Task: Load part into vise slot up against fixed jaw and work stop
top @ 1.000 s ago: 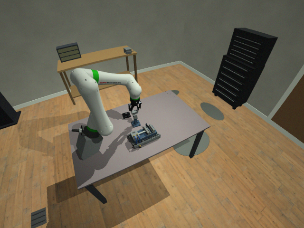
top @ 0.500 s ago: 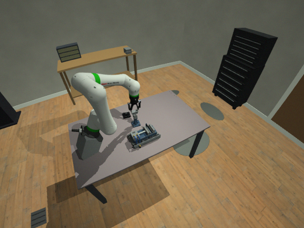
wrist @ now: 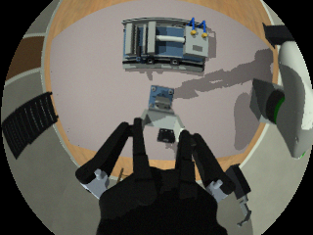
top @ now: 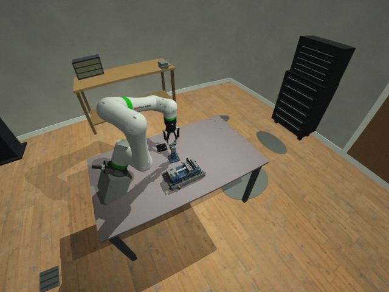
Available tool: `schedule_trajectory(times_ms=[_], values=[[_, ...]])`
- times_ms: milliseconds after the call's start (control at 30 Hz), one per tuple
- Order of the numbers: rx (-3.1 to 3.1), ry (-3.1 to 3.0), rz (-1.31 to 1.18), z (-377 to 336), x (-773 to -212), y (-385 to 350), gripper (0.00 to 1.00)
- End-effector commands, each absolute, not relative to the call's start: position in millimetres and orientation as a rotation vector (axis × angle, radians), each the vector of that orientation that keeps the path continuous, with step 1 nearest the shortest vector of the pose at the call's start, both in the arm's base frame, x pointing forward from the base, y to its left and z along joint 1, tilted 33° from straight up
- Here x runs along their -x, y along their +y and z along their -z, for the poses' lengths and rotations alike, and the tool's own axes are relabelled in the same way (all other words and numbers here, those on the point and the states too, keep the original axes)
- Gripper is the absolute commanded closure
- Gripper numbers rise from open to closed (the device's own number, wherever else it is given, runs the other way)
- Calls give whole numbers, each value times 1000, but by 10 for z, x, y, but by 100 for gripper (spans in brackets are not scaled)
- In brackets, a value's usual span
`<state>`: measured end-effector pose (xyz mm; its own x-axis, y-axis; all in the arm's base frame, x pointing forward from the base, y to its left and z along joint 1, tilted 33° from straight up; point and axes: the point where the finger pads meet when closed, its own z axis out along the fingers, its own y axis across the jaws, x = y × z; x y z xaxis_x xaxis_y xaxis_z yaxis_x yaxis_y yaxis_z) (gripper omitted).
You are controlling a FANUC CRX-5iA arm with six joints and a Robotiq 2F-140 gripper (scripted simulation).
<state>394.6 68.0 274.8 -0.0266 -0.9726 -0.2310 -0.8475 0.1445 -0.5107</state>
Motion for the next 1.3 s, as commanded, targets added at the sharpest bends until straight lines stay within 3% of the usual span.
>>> schedule_trajectory(times_ms=[0, 1267], values=[[1737, 1925, 340, -2749, -3945, 688, 100], [1744, 1965, 394, -2753, -3946, 702, 100]])
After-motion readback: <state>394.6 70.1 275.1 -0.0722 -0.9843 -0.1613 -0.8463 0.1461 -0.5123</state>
